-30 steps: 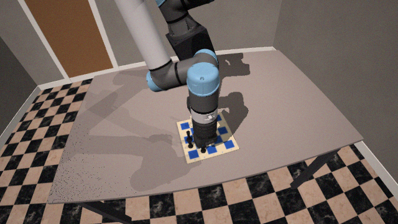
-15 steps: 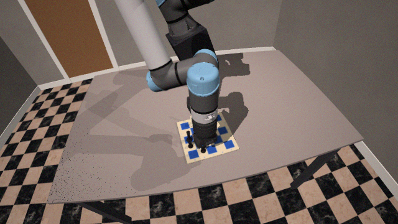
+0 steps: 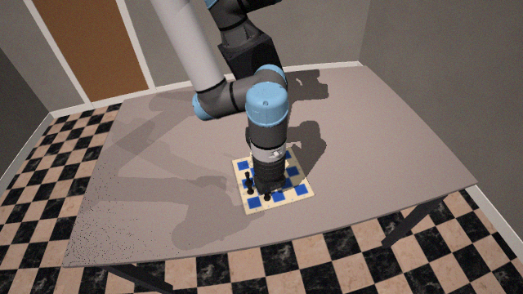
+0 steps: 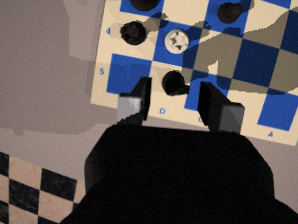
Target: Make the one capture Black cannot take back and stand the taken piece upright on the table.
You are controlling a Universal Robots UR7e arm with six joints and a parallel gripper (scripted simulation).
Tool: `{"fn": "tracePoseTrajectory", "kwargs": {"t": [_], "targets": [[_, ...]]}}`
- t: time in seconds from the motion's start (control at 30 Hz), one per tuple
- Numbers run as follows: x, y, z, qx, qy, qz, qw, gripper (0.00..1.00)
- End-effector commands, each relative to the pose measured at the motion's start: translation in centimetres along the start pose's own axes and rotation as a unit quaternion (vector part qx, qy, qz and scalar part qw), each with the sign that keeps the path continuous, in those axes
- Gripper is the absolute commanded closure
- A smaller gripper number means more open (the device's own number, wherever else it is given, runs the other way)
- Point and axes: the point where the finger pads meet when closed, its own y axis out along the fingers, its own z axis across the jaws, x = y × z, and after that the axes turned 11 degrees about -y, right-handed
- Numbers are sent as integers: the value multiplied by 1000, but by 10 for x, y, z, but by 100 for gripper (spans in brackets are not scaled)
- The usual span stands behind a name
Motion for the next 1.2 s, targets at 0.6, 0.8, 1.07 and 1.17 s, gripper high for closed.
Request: {"fn": "tracePoseTrajectory", "kwargs": {"t": [0.6, 0.8, 1.07, 1.17], "targets": [[1, 8, 0, 0, 0, -1, 1000, 24], [1, 21, 0, 0, 0, -1, 1000, 24], [1, 32, 0, 0, 0, -1, 1000, 24], [1, 33, 0, 0, 0, -1, 1000, 24]]}}
